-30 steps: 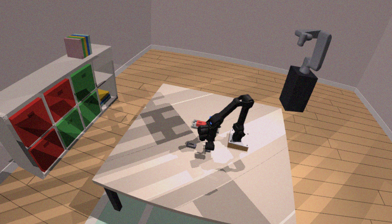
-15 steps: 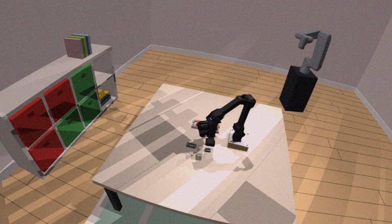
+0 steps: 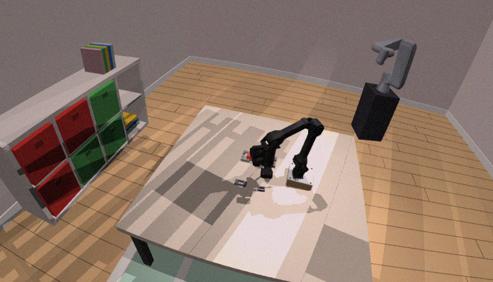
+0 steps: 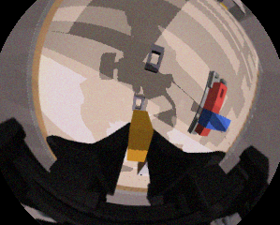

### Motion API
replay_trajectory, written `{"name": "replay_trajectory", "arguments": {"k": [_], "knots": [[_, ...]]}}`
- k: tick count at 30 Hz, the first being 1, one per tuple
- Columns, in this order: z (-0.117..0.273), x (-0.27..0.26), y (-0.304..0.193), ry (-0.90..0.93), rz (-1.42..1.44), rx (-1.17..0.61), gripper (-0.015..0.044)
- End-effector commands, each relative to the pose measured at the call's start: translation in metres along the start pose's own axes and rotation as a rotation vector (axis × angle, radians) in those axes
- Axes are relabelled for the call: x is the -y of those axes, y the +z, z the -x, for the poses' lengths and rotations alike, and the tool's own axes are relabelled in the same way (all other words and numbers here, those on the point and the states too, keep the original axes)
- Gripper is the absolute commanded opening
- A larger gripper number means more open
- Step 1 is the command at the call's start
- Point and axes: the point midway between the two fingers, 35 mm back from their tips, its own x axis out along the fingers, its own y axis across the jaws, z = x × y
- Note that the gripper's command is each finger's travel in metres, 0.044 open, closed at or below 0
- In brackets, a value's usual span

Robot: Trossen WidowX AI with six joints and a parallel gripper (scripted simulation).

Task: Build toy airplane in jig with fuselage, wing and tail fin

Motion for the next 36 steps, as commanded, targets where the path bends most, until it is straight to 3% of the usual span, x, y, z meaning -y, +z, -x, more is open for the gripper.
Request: {"name": "replay_trajectory", "arguments": {"k": [1,8,36], "knots": [[0.015,0.001,-0.003,0.000,0.002,-0.004,0.0000],[0.032,0.003,-0.008,-0.005,0.000,-0.015,0.0000],[0.025,0.047,0.036,-0.001,-0.026,-0.010,0.0000]]}}
